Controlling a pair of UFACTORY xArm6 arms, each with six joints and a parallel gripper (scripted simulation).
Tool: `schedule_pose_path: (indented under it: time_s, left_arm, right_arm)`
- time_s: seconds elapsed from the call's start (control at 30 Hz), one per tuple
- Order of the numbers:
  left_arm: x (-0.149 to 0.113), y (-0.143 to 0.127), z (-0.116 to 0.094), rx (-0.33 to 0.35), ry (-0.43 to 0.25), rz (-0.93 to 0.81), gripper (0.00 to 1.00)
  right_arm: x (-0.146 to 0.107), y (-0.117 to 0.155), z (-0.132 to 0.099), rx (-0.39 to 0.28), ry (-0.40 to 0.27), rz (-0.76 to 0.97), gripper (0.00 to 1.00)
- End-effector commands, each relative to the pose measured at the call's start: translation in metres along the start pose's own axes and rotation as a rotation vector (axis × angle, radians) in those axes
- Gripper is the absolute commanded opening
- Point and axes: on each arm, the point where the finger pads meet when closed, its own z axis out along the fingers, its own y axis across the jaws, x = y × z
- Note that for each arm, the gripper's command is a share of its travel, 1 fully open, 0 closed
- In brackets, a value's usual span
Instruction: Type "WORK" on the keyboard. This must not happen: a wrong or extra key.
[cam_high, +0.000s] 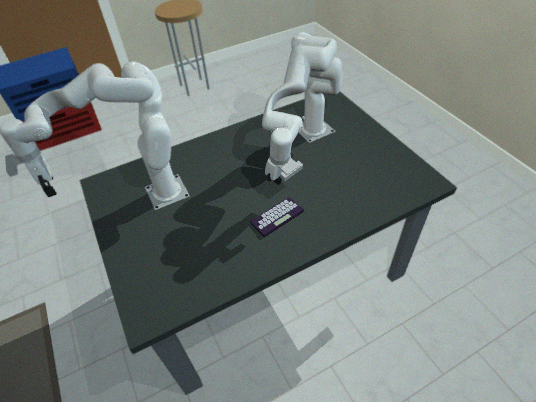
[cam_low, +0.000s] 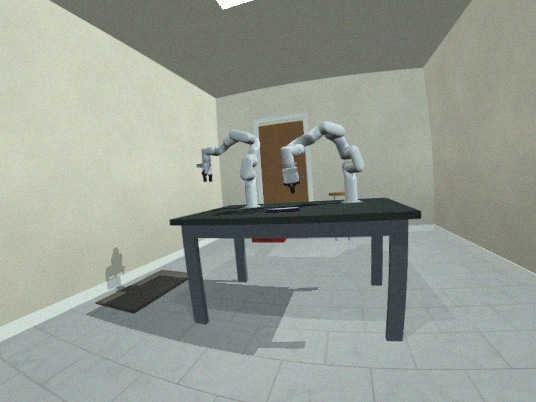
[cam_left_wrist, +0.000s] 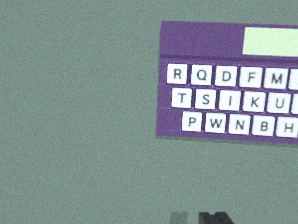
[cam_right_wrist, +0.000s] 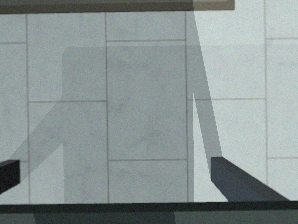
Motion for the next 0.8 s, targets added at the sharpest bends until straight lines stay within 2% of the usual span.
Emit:
schedule_pose_path:
  time_s: [0.0,0.07,0.17,0.77]
  left_arm:
    - [0.017,0.007,-0.002,-0.038,-0.132,0.051,0.00]
    - [0.024,0.009,-0.003,-0.057,-0.176,0.068,0.00]
    - [0.029,0.010,-0.003,-0.073,-0.207,0.082,0.00]
    - [0.031,0.011,0.000,-0.066,-0.214,0.080,0.00]
  right_arm:
    - [0.001,0.000,-0.001,0.000,0.004,0.000,1.00]
    - [0.001,0.000,-0.001,0.000,0.004,0.000,1.00]
    - [0.001,0.000,-0.001,0.000,0.004,0.000,1.00]
    - [0.001,0.000,-0.001,0.000,0.004,0.000,1.00]
